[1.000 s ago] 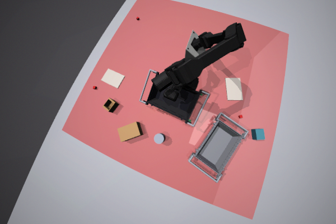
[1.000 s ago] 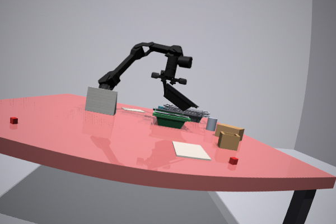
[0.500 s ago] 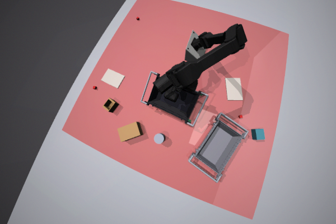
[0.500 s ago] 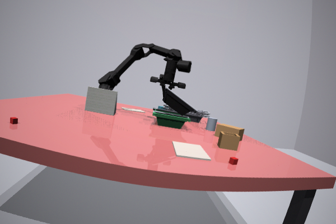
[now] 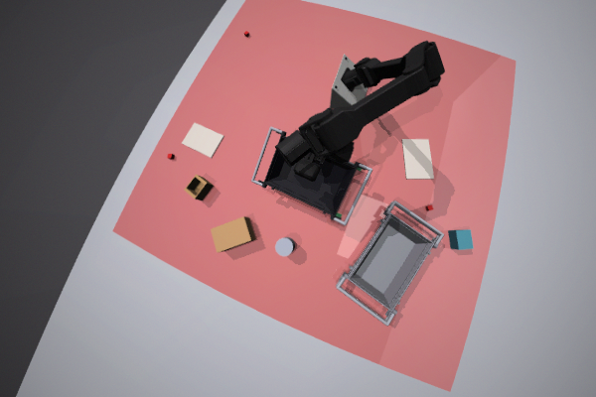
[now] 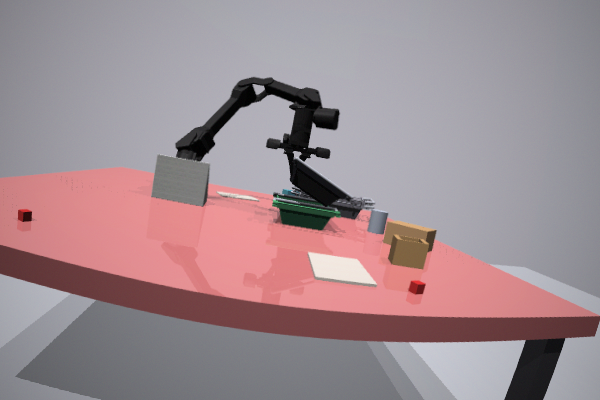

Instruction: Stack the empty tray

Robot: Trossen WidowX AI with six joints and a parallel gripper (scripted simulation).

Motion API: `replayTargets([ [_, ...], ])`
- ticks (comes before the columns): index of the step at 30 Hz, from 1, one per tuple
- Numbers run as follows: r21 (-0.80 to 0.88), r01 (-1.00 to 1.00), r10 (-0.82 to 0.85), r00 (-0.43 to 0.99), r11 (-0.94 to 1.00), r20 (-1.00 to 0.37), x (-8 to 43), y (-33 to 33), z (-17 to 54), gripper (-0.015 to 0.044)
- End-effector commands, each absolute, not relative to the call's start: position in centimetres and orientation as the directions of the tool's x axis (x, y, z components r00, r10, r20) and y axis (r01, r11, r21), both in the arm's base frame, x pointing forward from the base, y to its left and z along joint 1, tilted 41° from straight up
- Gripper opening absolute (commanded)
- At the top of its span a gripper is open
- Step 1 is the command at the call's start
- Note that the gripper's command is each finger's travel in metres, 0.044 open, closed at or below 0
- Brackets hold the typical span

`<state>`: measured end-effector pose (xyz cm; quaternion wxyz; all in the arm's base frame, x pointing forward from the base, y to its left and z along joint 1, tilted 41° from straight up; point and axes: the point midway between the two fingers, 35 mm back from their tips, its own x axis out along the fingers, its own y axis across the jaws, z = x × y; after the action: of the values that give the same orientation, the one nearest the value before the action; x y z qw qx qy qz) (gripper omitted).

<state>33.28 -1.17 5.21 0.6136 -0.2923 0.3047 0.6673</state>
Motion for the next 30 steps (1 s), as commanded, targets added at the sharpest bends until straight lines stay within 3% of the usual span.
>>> replayTargets([
  [1,0.049,-0.997,0.641,-0.078,-0.063,-0.763,32.8,-0.9,5.0,0.0000],
  [30,0.049,-0.997,0.642,-0.078,-0.063,-0.763,31.6,0.1,3.9,0.0000],
])
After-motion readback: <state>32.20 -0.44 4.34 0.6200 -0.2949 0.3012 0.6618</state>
